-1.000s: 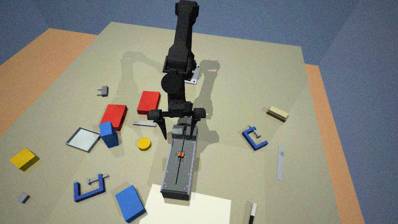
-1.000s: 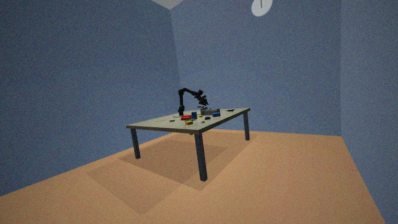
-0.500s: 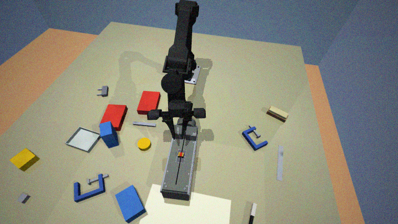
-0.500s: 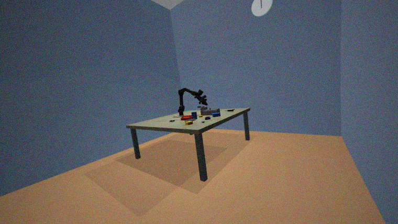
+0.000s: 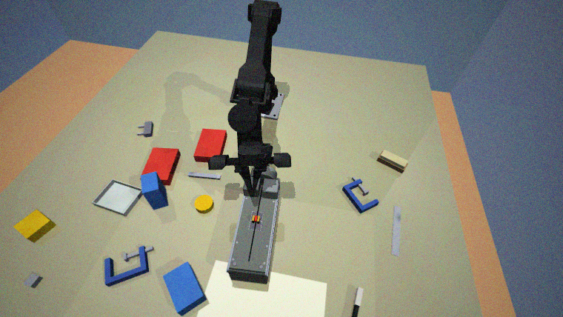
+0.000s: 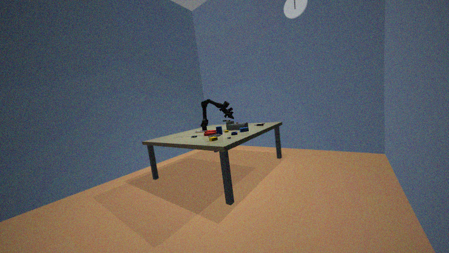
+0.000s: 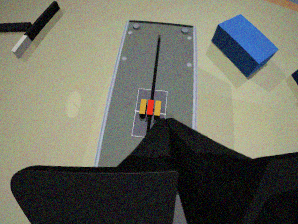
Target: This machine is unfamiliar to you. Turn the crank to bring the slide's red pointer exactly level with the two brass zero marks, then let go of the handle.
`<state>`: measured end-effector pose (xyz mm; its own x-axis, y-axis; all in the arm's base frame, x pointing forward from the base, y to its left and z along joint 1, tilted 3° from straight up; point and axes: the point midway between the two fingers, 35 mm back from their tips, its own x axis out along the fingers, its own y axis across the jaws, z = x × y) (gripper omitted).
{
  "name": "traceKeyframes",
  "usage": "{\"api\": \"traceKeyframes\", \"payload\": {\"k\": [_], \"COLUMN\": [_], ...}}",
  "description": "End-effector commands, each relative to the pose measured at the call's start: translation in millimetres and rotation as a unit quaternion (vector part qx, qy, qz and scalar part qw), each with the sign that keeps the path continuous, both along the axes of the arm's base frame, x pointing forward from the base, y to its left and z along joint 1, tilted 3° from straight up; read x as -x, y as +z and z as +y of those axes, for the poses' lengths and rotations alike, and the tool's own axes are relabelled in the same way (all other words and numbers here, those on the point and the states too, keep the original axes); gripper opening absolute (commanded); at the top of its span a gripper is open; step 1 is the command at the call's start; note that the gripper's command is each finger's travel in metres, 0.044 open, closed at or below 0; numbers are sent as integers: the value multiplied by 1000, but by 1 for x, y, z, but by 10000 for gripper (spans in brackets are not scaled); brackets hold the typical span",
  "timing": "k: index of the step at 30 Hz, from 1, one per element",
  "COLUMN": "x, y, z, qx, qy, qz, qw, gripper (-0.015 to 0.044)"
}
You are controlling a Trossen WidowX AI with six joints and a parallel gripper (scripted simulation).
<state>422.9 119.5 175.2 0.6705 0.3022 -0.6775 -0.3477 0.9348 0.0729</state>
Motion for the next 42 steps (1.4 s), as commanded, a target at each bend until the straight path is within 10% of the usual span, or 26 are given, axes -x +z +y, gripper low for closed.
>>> {"api": "traceKeyframes", "payload": {"k": [1,5,22,42], "x": [0,0,0,0], "y": [0,0,0,0], "z": [0,0,0,0], "qx": [0,0,0,0], "qy": [0,0,0,0], "qz": [0,0,0,0], "qw": [1000,1000,1000,1000], "gripper": [0,0,440,0]}}
